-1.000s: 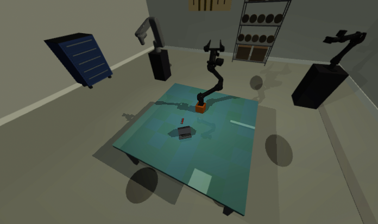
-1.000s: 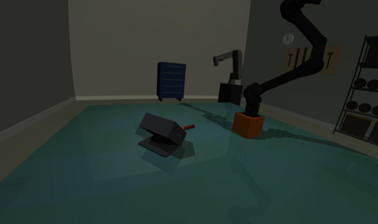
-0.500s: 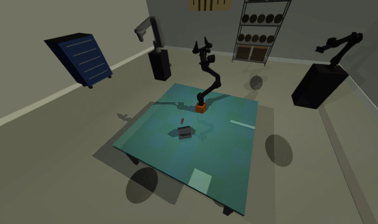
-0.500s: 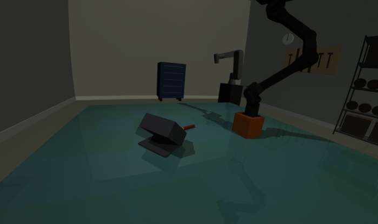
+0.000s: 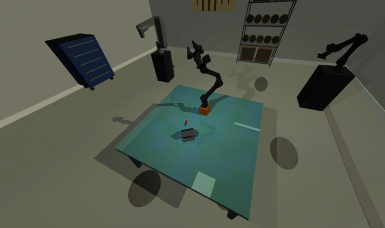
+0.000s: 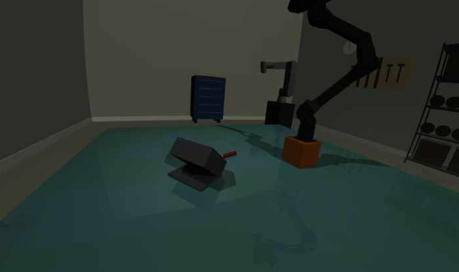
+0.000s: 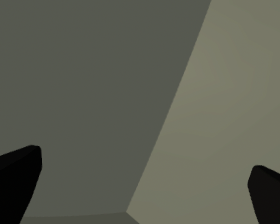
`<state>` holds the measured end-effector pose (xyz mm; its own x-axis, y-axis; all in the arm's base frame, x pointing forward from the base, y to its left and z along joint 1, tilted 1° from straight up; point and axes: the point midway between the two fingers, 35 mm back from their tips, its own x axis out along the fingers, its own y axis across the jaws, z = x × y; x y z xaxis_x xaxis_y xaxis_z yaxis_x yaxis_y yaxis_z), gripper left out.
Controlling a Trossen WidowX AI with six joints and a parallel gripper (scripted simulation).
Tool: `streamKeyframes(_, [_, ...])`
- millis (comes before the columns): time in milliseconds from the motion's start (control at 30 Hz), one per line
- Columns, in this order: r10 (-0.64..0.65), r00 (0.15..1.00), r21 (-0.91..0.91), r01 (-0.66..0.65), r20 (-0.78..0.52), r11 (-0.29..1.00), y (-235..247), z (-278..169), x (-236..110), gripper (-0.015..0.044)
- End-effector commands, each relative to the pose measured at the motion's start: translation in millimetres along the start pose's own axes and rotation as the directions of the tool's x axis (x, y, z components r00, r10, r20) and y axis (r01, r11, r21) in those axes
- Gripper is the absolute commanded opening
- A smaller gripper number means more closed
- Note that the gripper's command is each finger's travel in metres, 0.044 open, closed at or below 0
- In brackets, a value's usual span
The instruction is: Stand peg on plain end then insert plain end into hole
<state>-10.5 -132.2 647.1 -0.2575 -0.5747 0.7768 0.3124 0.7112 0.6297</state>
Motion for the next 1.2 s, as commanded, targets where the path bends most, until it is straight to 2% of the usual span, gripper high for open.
streamKeyframes(0, [-0.038,0.994,-0.104,0.028,-0.102,0.994,-19,-36,2,0.0440])
streamKeyframes(233, [-0.102,0.963,-0.247,0.038,-0.250,0.968,-47,-87,-3,0.0440])
streamKeyframes(500, [-0.194,0.882,-0.386,0.015,-0.430,0.922,-83,-150,-21,0.0440])
streamKeyframes(767, [-0.261,0.747,-0.429,-0.035,-0.612,0.903,-115,-218,-60,0.0440])
streamKeyframes(1167, [-0.379,0.524,-0.537,-0.186,-0.763,0.823,-159,-287,-122,0.0440])
